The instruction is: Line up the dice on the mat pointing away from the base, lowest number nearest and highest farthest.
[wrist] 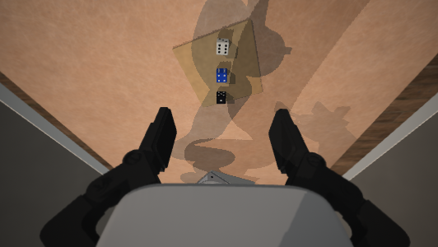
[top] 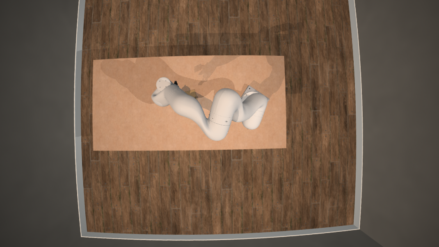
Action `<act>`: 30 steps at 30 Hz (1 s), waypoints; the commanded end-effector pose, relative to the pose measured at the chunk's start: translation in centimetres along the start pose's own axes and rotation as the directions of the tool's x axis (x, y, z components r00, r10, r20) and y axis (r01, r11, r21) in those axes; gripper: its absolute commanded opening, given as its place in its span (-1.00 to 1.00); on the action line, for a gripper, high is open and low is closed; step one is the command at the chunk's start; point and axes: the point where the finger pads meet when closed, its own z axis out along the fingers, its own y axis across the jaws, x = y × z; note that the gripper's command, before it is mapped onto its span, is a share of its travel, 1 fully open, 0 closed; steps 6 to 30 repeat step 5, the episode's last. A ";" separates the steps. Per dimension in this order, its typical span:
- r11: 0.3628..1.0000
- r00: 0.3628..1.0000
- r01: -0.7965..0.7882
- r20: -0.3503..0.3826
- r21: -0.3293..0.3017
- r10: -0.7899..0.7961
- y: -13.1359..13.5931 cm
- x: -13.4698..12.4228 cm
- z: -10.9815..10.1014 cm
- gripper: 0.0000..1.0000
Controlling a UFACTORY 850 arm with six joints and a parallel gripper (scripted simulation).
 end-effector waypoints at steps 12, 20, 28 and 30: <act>1.000 1.000 0.000 -0.002 0.000 0.000 0.0 0.1 -0.1 1.00; 1.000 1.000 0.000 -0.002 0.000 0.000 0.0 0.1 -0.1 1.00; 1.000 1.000 0.000 -0.002 0.000 0.000 0.0 0.1 -0.1 1.00; 1.000 1.000 0.000 -0.002 0.000 0.000 0.0 0.1 -0.1 1.00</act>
